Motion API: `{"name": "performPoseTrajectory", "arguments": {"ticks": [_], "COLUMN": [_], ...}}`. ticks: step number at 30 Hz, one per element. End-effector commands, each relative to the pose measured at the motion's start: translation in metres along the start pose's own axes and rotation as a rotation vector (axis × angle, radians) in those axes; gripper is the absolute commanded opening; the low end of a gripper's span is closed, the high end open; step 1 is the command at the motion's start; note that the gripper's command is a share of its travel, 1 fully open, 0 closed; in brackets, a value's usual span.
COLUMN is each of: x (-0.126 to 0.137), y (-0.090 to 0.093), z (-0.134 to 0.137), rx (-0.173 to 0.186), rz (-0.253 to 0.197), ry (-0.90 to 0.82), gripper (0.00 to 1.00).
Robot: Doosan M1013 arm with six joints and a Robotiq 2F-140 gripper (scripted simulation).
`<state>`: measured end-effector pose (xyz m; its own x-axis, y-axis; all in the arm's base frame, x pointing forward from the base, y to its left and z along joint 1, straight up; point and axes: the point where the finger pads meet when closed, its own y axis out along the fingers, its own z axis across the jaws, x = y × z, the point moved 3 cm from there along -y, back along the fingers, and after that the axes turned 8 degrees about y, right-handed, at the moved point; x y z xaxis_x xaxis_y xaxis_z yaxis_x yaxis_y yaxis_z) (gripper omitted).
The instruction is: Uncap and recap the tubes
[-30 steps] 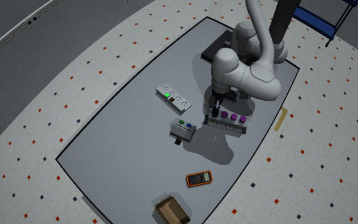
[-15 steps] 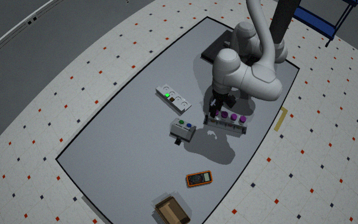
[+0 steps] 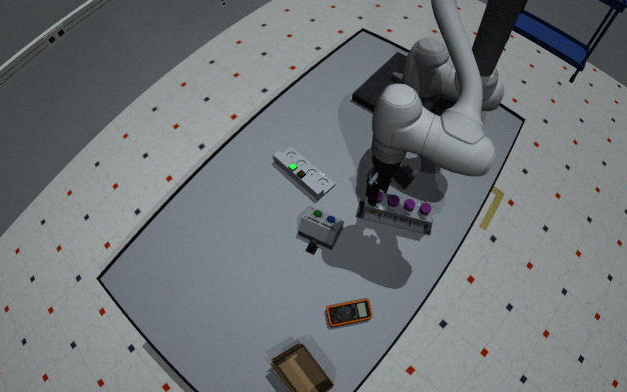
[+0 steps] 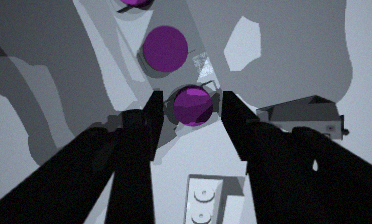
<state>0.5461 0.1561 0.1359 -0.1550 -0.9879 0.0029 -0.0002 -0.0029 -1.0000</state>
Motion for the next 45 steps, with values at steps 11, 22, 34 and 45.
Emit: {"name": "performPoseTrajectory", "arguments": {"ticks": [11, 22, 34, 45], "x": [0.000, -0.041, -0.103, -0.131], "y": [-0.035, -0.042, -0.042, -0.042], "z": [0.000, -0.026, -0.066, -0.084], "rx": [0.001, 0.002, 0.002, 0.002], "rz": [0.001, 0.000, 0.001, 0.001], "ry": [0.000, -0.464, -0.679, -0.679], "gripper": [0.41, 0.41, 0.41, 0.41]}}
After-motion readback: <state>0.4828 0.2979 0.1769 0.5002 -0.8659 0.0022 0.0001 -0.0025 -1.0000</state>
